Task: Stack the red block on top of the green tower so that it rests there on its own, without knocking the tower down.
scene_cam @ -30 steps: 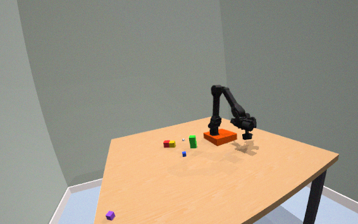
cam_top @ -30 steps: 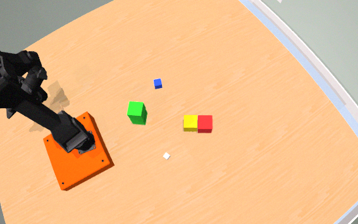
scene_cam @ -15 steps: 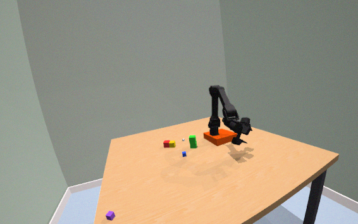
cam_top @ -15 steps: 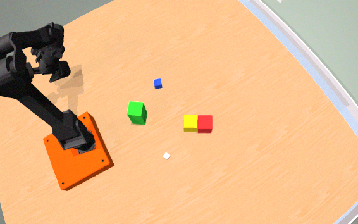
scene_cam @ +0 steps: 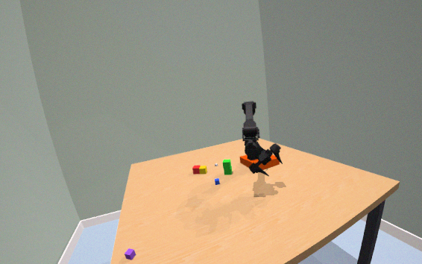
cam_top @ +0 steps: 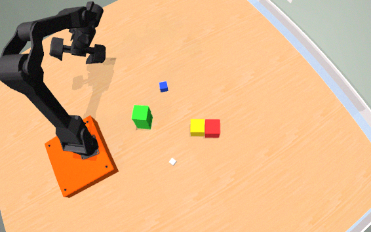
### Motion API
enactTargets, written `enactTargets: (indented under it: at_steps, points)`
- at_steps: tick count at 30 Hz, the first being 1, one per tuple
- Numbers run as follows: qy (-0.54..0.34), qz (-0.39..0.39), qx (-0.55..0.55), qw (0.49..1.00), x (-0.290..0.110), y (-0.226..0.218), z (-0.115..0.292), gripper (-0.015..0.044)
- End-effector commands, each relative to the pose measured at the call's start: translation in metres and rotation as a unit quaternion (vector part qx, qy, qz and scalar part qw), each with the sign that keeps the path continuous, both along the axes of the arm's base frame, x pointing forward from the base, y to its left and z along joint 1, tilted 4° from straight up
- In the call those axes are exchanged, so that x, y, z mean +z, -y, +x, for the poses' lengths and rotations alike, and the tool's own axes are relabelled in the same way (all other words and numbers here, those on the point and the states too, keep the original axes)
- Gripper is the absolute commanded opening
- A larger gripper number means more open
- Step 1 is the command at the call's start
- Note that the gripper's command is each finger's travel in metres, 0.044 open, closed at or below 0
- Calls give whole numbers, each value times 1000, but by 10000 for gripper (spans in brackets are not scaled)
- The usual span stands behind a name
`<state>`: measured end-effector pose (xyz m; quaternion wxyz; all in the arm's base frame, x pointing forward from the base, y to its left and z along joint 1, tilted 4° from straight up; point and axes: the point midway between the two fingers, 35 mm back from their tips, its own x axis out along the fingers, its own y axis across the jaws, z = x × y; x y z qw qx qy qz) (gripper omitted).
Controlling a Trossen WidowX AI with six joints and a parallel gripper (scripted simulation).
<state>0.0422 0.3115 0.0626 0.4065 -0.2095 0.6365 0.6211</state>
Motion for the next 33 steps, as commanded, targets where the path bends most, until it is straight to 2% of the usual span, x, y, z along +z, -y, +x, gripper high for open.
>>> enactTargets:
  at_steps: [1,8,16,33]
  points:
    - [22,-20,-56,998,1,1,35,440]
    - [59,-63,-176,981,3,18,107,440]
    - [88,-111,-314,939,8,54,182,440]
    - [132,-191,-515,825,19,171,293,440]
